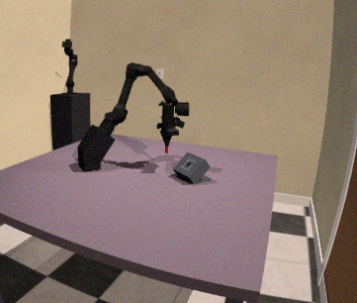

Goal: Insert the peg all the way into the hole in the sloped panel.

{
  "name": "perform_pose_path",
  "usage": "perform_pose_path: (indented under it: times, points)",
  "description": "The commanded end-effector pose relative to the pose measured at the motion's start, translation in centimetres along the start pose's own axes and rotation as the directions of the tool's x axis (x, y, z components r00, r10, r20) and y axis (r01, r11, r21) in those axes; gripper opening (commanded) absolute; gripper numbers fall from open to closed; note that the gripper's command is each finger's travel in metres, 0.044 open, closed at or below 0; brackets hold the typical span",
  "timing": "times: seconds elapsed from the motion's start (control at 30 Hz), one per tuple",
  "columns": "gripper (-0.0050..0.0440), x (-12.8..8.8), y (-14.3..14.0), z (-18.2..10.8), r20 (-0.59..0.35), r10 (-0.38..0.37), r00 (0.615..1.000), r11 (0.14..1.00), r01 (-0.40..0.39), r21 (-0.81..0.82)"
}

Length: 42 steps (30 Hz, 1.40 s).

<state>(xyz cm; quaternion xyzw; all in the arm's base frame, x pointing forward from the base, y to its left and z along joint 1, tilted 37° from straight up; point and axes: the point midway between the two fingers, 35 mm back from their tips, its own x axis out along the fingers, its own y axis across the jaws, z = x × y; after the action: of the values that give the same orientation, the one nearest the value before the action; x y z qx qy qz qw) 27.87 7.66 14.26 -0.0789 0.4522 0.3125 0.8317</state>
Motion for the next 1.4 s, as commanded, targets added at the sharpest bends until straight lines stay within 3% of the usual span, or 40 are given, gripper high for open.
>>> perform_pose_path:
  times: [0.0,1.37]
  points:
    - [0.0,-1.0,-0.2,0.5,0.018,-0.006,1.0,1.0,0.007,-0.013]
    - [0.0,-2.8,-11.6,-0.1,-0.021,-0.016,1.0,1.0,0.016,-0.023]
